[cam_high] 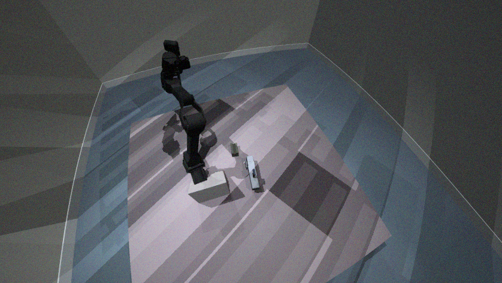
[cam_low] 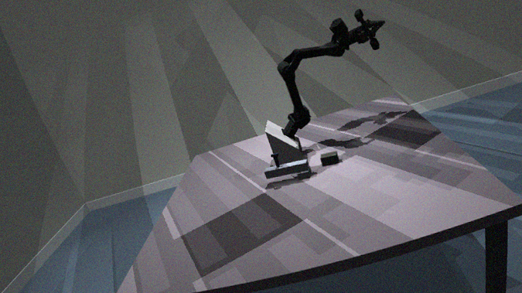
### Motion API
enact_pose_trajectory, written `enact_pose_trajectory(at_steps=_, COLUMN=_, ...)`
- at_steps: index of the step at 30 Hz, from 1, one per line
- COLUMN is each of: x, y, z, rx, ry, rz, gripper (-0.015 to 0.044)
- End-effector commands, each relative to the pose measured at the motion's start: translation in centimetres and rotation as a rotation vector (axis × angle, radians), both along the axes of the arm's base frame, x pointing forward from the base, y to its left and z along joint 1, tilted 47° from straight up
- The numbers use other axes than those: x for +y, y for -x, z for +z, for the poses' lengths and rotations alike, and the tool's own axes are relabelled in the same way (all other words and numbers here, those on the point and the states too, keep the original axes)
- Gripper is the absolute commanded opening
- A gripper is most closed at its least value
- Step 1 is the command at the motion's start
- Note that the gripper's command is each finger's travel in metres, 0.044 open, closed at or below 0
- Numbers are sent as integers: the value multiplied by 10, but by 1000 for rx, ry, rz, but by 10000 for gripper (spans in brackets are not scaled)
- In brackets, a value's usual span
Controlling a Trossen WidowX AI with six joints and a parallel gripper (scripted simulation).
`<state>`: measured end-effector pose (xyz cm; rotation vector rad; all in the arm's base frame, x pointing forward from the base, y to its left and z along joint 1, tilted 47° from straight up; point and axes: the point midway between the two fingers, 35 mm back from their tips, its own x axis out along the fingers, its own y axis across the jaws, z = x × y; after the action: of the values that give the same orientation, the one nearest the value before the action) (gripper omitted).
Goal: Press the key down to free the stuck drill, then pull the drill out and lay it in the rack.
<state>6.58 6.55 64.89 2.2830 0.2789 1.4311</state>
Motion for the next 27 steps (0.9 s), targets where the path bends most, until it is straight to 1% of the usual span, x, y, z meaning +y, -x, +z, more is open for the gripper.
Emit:
enact_pose_trajectory(at_steps=1, x=42, y=4, z=-8, rx=-111, ry=176, rz=-168, gripper=0)
enact_pose_trajectory(at_steps=7, x=115, y=-14, z=-36, rx=-285, ry=505, rz=-439, gripper=0)
enact_pose_trajectory(at_steps=11, x=153, y=-43, z=-63, rx=-358, ry=730, rz=-579, gripper=0)
enact_pose_trajectory(at_steps=15, x=182, y=-83, z=-97, rx=-413, ry=962, rz=-691, gripper=0)
enact_pose_trajectory(at_steps=21, x=200, y=-153, z=-157, rx=-470, ry=1323, rz=-809, gripper=0)
enact_pose_trajectory(at_steps=27, x=187, y=-224, z=-224, rx=-492, ry=1681, rz=-840, gripper=0)
